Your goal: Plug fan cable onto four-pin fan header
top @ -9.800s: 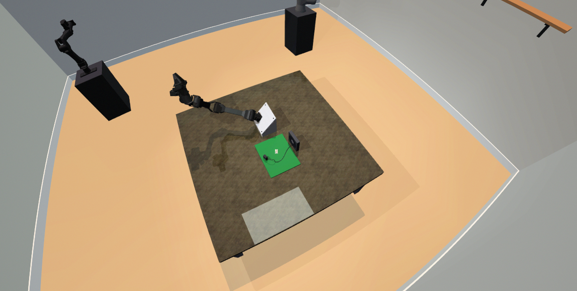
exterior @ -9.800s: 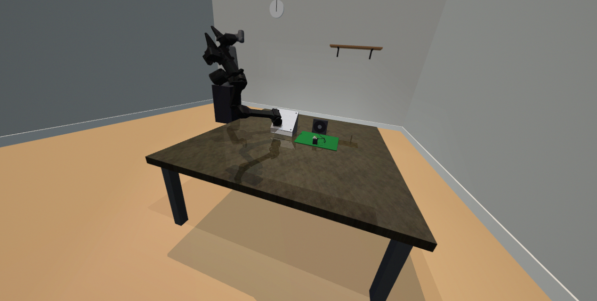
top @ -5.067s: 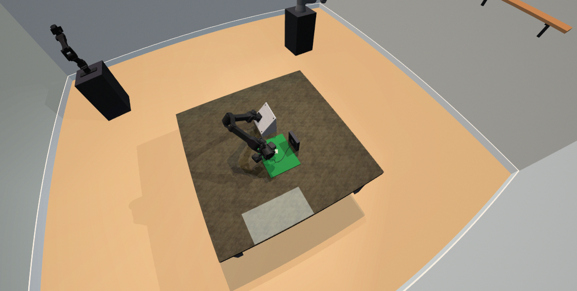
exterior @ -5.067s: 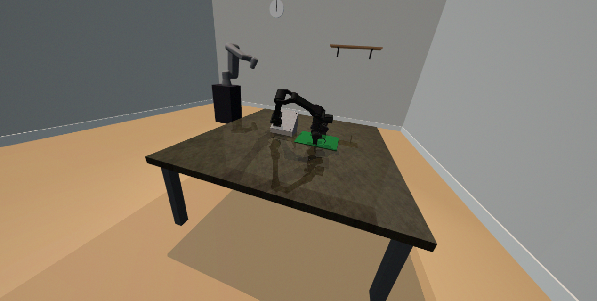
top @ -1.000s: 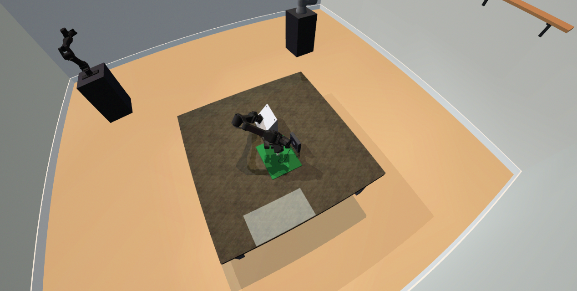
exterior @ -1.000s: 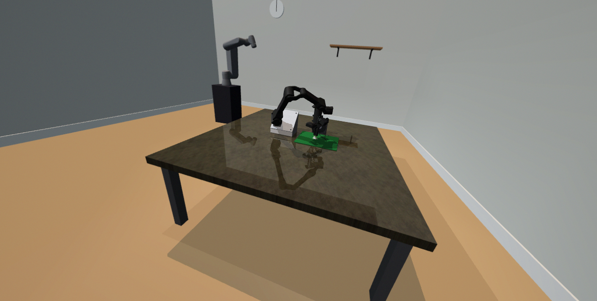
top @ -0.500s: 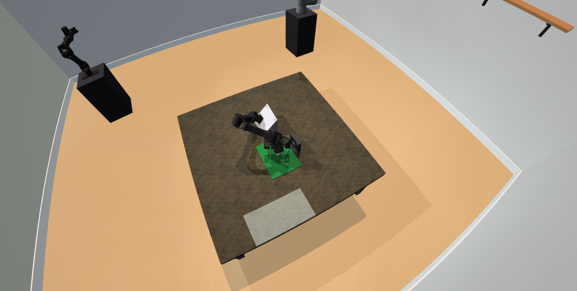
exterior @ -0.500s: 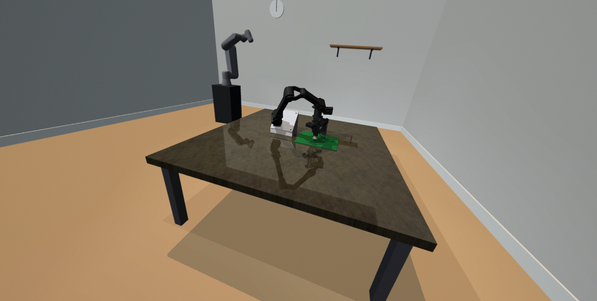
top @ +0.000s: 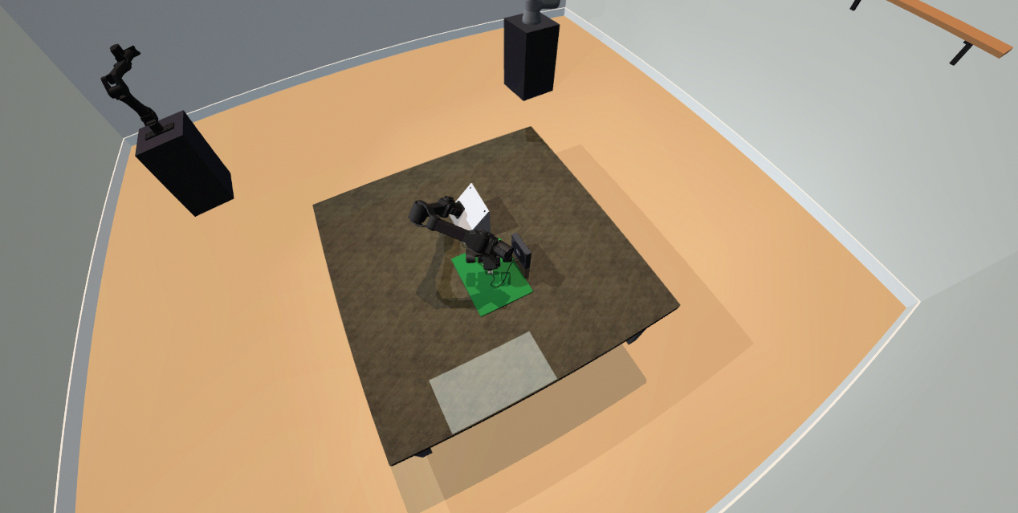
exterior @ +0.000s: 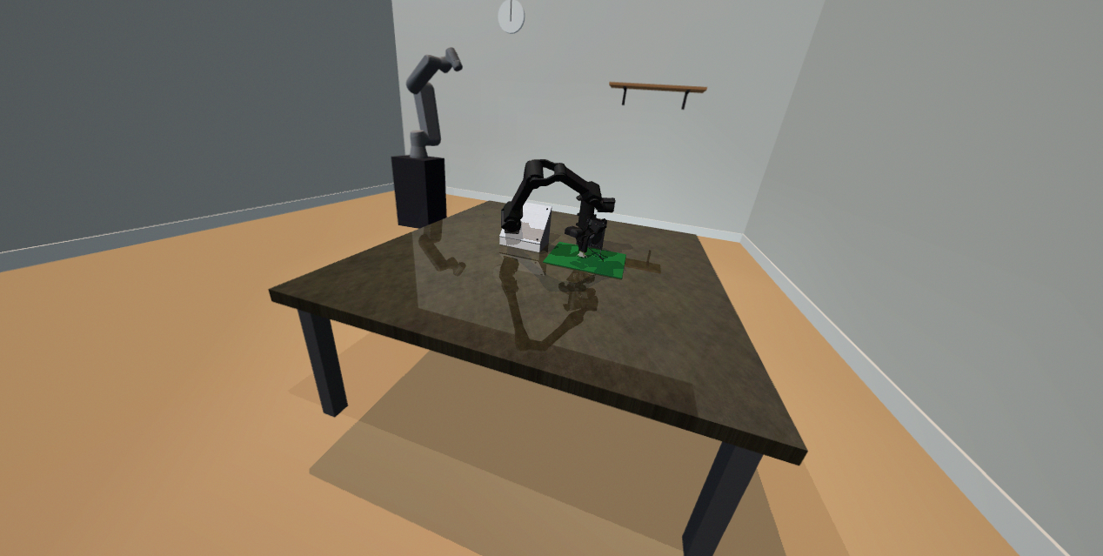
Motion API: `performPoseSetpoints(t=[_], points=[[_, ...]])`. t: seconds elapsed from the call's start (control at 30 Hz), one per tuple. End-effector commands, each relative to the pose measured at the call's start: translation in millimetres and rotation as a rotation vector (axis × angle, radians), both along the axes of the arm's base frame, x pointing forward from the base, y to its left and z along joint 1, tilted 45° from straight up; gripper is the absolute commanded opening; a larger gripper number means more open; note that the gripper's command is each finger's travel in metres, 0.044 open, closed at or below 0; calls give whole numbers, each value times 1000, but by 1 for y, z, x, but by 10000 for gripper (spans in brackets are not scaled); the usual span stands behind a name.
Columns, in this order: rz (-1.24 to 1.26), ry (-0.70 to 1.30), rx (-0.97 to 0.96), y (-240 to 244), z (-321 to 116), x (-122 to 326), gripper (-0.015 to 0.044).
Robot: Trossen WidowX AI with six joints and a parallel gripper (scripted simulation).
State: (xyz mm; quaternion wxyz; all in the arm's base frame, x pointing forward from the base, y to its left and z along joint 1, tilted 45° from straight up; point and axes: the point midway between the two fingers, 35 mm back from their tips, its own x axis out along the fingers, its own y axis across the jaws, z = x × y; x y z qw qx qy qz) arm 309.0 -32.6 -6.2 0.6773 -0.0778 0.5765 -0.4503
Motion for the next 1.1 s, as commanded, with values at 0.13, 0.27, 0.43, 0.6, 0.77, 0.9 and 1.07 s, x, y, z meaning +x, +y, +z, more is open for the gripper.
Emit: performPoseSetpoints(t=[0.13, 0.27, 0.43, 0.6, 0.77, 0.9, 1.07], points=[[3, 6, -4, -1, -1, -1, 0], [3, 6, -4, -1, -1, -1, 0], [3, 7, -4, -1, -1, -1, 0], [3, 7, -4, -1, -1, 0, 0], [3, 6, -4, -1, -1, 0, 0], [2, 6, -4, -2, -2, 0, 0], [2, 6, -4, -4, -4, 0, 0]])
